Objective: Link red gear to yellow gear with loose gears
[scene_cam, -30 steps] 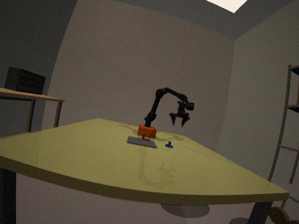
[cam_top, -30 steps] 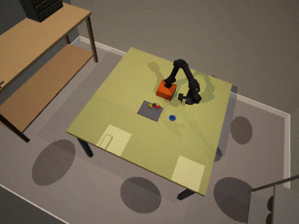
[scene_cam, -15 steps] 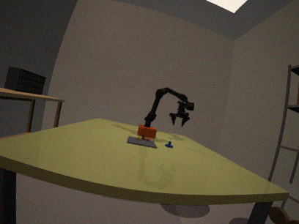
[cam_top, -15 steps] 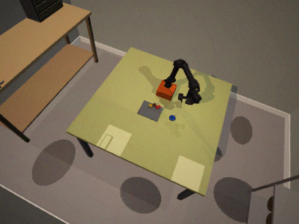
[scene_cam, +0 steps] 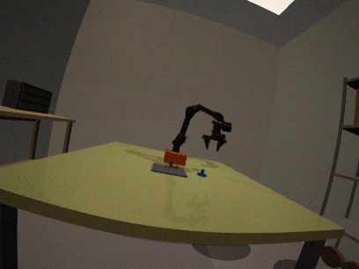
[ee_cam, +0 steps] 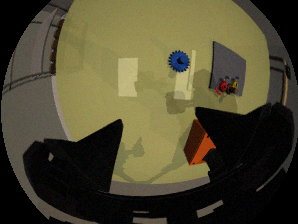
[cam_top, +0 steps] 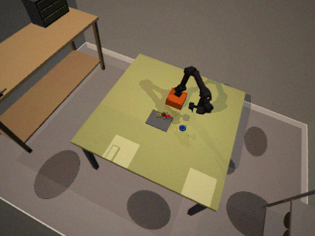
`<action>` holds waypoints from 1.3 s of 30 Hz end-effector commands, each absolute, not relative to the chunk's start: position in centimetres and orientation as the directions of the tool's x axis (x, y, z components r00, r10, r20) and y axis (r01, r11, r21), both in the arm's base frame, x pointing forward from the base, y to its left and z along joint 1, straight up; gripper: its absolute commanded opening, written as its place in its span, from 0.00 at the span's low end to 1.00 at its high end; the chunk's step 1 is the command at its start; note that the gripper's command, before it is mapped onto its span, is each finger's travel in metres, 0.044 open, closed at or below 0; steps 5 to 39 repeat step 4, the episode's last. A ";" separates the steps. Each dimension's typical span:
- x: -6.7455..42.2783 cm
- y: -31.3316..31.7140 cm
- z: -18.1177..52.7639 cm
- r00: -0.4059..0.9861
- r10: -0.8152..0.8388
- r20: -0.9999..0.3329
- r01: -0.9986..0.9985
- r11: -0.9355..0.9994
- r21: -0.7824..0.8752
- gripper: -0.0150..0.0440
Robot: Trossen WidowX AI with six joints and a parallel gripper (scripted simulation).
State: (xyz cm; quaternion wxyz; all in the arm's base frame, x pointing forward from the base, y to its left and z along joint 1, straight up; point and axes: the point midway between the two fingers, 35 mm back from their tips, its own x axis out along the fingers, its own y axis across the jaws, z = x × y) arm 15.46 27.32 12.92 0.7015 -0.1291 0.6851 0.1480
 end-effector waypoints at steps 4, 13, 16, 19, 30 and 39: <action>15.5 27.3 12.9 0.022 0.028 -0.999 -0.379 0.925 0.017 1.00; 15.5 27.3 12.9 0.022 0.028 -0.999 -0.379 0.925 0.017 1.00; 15.5 27.3 12.9 0.022 0.028 -0.999 -0.379 0.925 0.017 1.00; 15.5 27.3 12.9 0.022 0.028 -0.999 -0.379 0.925 0.017 1.00; 15.5 27.3 12.9 0.022 0.028 -0.999 -0.379 0.925 0.017 1.00; 15.5 27.3 12.9 0.022 0.028 -0.999 -0.379 0.925 0.017 1.00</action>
